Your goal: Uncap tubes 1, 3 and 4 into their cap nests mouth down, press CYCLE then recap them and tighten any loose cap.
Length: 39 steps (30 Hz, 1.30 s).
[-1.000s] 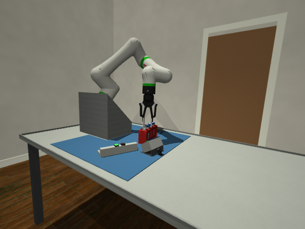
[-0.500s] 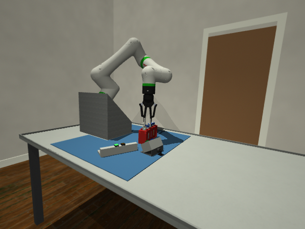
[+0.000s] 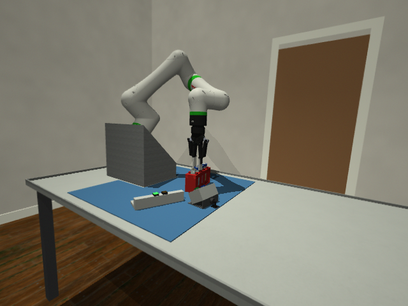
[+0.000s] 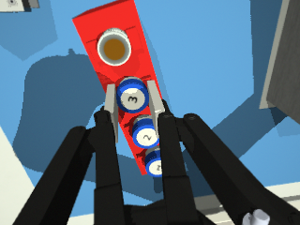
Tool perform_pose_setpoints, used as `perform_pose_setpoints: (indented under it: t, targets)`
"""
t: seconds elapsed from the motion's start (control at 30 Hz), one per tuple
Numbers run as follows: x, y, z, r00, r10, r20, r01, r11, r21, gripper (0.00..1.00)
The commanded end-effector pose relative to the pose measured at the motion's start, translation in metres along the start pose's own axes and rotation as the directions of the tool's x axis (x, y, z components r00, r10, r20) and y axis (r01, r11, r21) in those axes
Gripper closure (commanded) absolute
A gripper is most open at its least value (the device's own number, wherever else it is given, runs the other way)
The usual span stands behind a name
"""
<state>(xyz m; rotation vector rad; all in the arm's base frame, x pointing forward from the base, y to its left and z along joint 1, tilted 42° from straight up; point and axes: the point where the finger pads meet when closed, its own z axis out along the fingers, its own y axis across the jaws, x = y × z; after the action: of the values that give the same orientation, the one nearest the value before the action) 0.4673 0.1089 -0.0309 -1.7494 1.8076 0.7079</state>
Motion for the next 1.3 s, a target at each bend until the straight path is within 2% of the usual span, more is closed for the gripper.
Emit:
perform_pose_setpoints:
  t: [0.0, 0.03, 0.07, 0.5, 0.97, 1.07, 1.1, 1.17, 1.23, 1.27]
  targets:
    - [0.0, 0.0, 0.0, 0.999, 0.042, -0.016, -0.042, 0.999, -0.008, 1.0]
    - [0.0, 0.0, 0.0, 0.999, 0.042, -0.016, -0.042, 0.999, -0.008, 1.0]
    - [0.0, 0.0, 0.0, 0.999, 0.042, -0.016, -0.042, 0.999, -0.008, 0.65]
    - [0.0, 0.0, -0.003, 0.999, 0.042, -0.016, -0.042, 0.999, -0.008, 0.65]
    - [-0.001, -0.001, -0.045, 0.999, 0.042, -0.016, -0.042, 0.999, -0.008, 0.65]
    - [-0.001, -0.001, -0.046, 0.999, 0.042, -0.016, -0.042, 0.999, -0.008, 0.65]
    - [0.007, 0.001, -0.046, 0.999, -0.041, -0.016, 0.041, 0.999, -0.009, 0.71]
    - [0.024, 0.004, -0.046, 0.978, -0.206, -0.014, 0.206, 0.978, -0.012, 0.71]
    - [0.024, 0.004, -0.046, 0.978, -0.206, -0.014, 0.206, 0.978, -0.012, 0.71]
    - [0.032, 0.005, -0.046, 0.958, -0.285, -0.013, 0.285, 0.958, -0.013, 0.71]
